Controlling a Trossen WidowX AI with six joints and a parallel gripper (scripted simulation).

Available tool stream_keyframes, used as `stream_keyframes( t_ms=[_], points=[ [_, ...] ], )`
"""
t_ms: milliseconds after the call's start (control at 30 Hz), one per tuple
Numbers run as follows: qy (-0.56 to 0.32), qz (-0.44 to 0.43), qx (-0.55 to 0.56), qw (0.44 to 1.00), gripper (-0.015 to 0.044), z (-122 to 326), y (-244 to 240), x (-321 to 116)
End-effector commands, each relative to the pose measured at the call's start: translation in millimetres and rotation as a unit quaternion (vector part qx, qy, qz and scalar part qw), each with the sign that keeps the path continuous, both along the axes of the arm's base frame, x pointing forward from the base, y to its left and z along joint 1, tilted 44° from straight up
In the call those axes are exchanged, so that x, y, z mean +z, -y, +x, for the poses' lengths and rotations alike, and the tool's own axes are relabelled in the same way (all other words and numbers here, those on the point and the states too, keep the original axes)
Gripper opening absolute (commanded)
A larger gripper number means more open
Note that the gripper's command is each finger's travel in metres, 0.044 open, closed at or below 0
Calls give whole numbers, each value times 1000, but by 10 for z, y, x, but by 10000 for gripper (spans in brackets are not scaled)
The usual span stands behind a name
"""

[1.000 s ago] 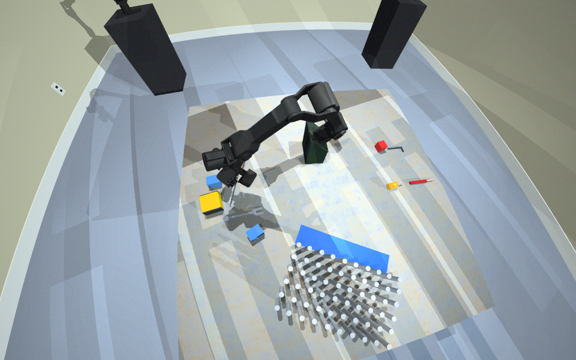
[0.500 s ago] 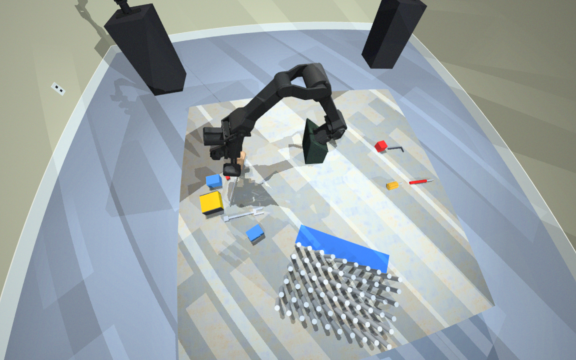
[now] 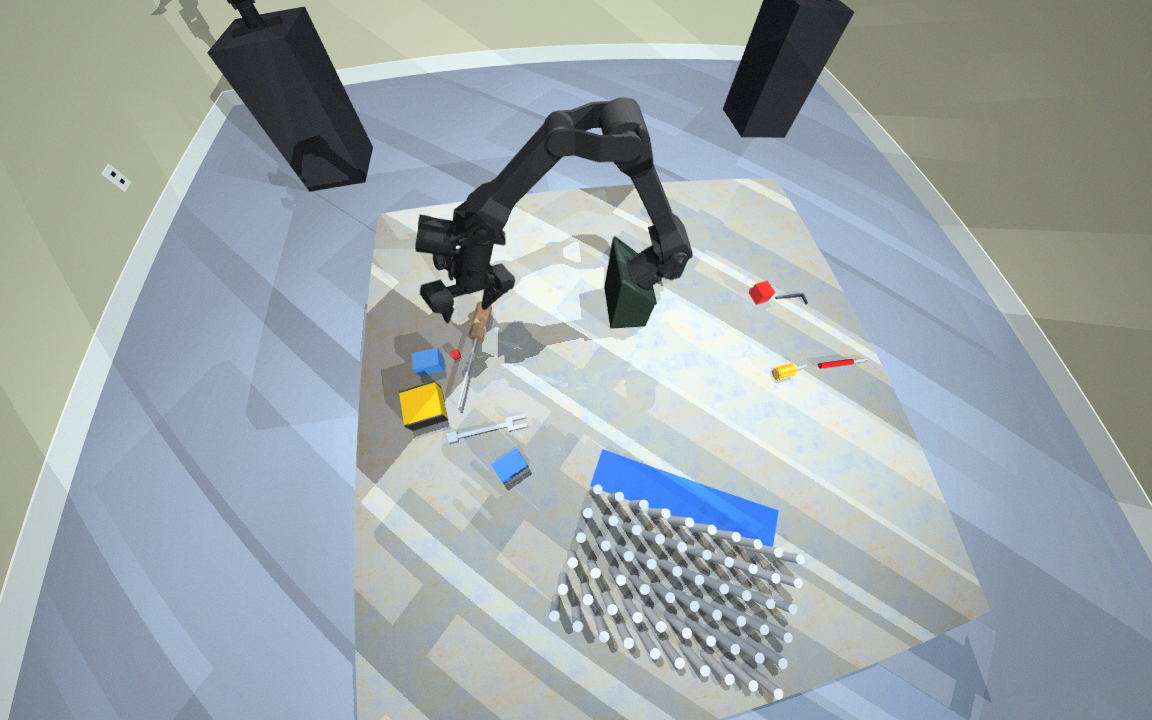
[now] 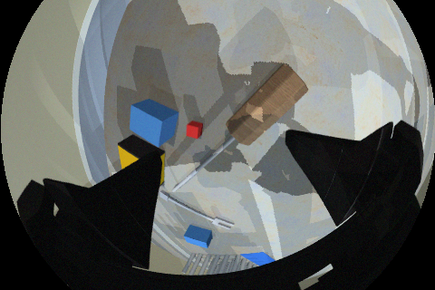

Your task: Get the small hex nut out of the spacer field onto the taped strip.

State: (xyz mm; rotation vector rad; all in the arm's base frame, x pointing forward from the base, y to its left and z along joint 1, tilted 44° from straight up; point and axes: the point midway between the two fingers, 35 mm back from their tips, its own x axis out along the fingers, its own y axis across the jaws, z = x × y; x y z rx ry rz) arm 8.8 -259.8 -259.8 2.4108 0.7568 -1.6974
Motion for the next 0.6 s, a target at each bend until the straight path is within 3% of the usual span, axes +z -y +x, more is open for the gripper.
stream_keyframes(
  t_ms=[0, 533, 567],
  points=[
    [-72, 111, -364, 922, 440, -276, -188, 45],
    [-72, 111, -364, 922, 440, -276, -188, 45],
    [-72, 111, -364, 922, 414, -276, -188, 45]
  ],
)
